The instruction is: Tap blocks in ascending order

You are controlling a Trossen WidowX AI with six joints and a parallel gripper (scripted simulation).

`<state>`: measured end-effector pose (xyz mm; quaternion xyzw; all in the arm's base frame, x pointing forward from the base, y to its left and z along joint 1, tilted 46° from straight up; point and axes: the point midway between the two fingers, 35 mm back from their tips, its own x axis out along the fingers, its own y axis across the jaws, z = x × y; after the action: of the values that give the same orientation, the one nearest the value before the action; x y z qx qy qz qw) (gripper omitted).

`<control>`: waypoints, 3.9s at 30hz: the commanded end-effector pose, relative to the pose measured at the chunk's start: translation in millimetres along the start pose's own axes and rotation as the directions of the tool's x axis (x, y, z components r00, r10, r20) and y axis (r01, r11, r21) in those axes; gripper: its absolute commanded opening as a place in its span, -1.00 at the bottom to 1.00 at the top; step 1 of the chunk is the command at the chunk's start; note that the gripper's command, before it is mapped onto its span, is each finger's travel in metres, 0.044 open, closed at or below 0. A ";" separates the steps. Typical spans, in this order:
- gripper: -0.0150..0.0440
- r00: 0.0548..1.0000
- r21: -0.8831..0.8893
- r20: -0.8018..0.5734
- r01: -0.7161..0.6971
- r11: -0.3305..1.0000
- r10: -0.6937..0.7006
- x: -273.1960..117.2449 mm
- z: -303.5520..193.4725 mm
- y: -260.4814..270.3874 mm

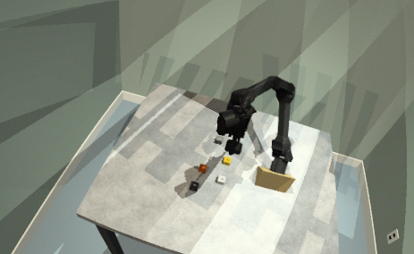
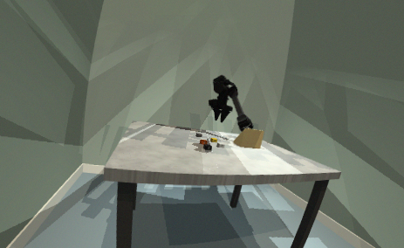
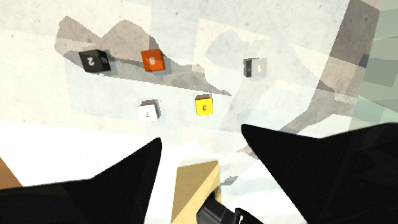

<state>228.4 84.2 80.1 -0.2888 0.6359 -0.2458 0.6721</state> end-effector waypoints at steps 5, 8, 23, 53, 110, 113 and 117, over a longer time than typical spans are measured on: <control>0.86 1.000 -0.002 -0.004 0.005 1.000 -0.005 3.3 1.4 82.5; 0.86 1.000 -0.002 -0.004 0.005 1.000 -0.005 3.3 1.4 82.5; 0.86 1.000 -0.002 -0.004 0.005 1.000 -0.005 3.3 1.4 82.5; 0.86 1.000 0.003 0.001 0.002 1.000 -0.002 2.5 115.9 164.2; 0.86 1.000 -0.003 -0.002 0.006 1.000 -0.006 -0.7 68.5 -99.5; 0.86 1.000 -0.002 -0.004 0.014 1.000 -0.014 1.3 51.8 -130.2; 0.86 1.000 -0.002 -0.004 0.014 1.000 -0.014 1.5 50.5 -132.3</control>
<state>290.0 -2.7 174.4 -0.2819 0.6285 -0.2553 0.6785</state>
